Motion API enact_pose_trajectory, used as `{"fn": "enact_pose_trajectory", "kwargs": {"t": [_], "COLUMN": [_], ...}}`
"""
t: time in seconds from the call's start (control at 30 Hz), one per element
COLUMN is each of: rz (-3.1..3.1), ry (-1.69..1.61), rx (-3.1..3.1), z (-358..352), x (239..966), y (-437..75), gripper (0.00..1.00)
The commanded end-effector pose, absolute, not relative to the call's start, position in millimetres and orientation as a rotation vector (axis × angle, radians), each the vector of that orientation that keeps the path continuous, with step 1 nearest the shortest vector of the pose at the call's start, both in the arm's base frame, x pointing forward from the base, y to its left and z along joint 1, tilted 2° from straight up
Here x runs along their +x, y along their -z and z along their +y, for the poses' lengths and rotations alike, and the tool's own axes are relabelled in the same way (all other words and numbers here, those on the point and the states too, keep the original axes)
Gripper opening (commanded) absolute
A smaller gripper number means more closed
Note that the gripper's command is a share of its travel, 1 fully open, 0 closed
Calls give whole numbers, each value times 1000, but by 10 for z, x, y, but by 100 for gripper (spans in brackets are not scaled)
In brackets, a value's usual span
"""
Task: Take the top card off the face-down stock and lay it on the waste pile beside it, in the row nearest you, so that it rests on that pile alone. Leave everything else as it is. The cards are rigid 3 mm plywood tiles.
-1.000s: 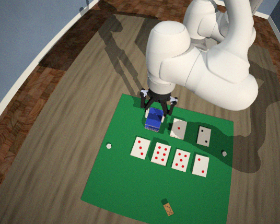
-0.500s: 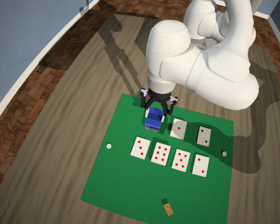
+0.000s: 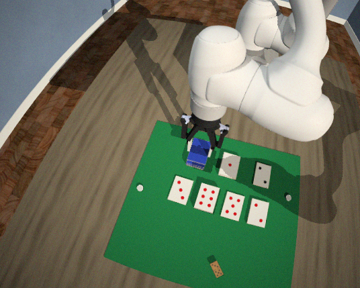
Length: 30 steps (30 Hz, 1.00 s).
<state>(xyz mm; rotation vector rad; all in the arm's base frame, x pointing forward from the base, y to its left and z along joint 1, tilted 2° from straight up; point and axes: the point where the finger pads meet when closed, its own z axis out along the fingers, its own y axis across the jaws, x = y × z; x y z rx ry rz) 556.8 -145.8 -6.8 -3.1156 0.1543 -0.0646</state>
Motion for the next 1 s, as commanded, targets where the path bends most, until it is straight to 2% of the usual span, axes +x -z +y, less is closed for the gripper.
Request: {"fn": "enact_pose_trajectory", "kwargs": {"t": [0.0,0.57,0.97], "rz": [156,169,173], "ry": [56,56,56], "rx": [-3115,-3114,-3114], "z": [-1362,-544,-299], "x": [5562,5646,5671], "y": [50,30,25], "gripper": [43,43,43]}}
